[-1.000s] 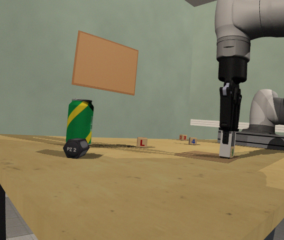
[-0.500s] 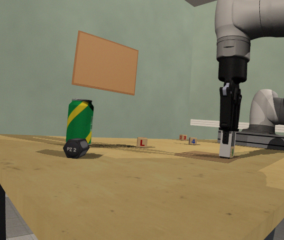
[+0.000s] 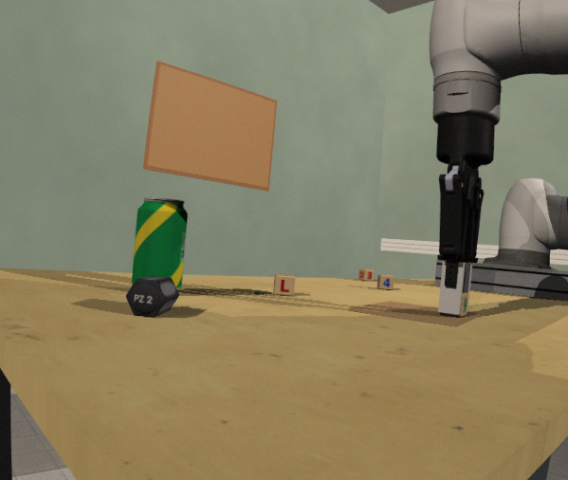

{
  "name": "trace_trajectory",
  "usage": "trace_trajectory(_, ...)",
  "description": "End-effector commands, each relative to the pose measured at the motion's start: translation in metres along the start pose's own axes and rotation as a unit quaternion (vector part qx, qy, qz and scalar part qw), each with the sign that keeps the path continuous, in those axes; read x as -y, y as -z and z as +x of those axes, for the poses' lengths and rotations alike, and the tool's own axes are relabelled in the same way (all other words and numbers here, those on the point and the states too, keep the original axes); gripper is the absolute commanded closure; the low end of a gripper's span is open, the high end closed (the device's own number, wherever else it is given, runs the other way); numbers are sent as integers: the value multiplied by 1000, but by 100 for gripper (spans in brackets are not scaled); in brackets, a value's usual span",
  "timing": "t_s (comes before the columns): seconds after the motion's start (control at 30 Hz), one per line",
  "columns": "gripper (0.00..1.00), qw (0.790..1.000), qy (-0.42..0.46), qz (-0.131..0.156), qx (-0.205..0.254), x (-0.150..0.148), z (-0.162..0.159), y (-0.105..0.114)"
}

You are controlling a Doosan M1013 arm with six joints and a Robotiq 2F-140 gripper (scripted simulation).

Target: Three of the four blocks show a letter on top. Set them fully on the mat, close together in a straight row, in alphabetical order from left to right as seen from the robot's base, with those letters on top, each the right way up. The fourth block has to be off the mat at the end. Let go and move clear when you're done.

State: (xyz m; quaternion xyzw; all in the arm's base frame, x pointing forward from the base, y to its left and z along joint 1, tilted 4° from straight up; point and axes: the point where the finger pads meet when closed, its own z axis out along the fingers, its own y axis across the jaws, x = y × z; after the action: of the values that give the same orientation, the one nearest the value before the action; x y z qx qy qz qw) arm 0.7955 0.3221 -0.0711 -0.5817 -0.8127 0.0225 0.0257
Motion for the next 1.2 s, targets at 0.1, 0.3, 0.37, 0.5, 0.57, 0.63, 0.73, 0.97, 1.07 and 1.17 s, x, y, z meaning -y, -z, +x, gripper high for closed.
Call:
trace_trajectory(0.1,76,1000,1,-3,-2,-2,5,2)
trace_trajectory(0.3,76,1000,1,-3,-2,-2,5,2)
trace_trajectory(0.37,76,1000,1,-3,-2,-2,5,2)
trace_trajectory(0.5,76,1000,1,-3,-2,-2,5,2)
trace_trajectory(0.57,76,1000,1,-3,-2,-2,5,2)
trace_trajectory(0.63,76,1000,1,-3,-2,-2,5,2)
trace_trajectory(0.73,76,1000,1,-3,-2,-2,5,2)
trace_trajectory(0.97,76,1000,1,-3,-2,-2,5,2)
trace_trajectory(1.07,76,1000,1,-3,-2,-2,5,2)
trace_trajectory(1.17,74,1000,1,-3,-2,-2,5,2)
